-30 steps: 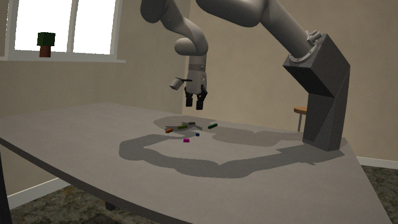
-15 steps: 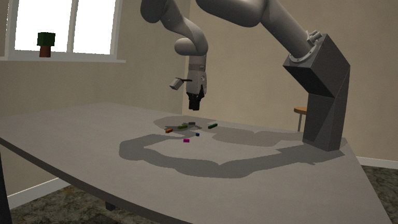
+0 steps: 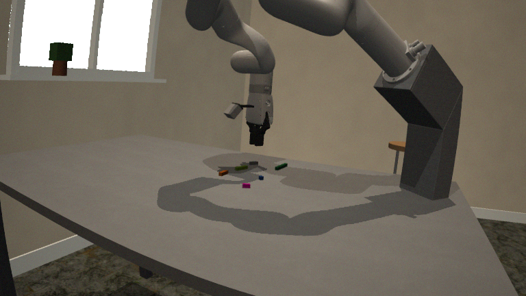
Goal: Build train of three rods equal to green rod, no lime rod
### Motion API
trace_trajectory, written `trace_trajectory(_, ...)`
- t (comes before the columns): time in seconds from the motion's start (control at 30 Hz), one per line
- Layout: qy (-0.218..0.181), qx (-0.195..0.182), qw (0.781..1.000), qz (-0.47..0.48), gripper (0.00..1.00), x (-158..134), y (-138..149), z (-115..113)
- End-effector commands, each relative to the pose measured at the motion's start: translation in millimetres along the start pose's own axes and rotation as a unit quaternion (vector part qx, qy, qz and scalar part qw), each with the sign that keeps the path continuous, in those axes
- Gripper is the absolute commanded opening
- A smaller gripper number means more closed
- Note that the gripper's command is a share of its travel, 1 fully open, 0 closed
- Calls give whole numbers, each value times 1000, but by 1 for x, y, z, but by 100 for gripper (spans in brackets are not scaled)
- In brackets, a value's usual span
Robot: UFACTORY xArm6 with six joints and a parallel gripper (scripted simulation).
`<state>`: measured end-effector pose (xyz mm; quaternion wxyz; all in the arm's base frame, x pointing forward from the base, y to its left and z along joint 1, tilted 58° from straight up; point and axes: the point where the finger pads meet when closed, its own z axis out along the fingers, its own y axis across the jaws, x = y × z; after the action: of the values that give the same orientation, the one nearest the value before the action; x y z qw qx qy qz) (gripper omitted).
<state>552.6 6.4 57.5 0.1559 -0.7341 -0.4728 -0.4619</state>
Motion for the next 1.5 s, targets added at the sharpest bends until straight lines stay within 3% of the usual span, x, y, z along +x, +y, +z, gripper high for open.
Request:
trace_trajectory(0.0, 0, -1, 1000, 0, 24, 0, 1, -1)
trace_trajectory(0.83, 0, -1, 1000, 0, 24, 0, 1, 10)
trace_trajectory(1.47, 0, -1, 1000, 0, 24, 0, 2, 36)
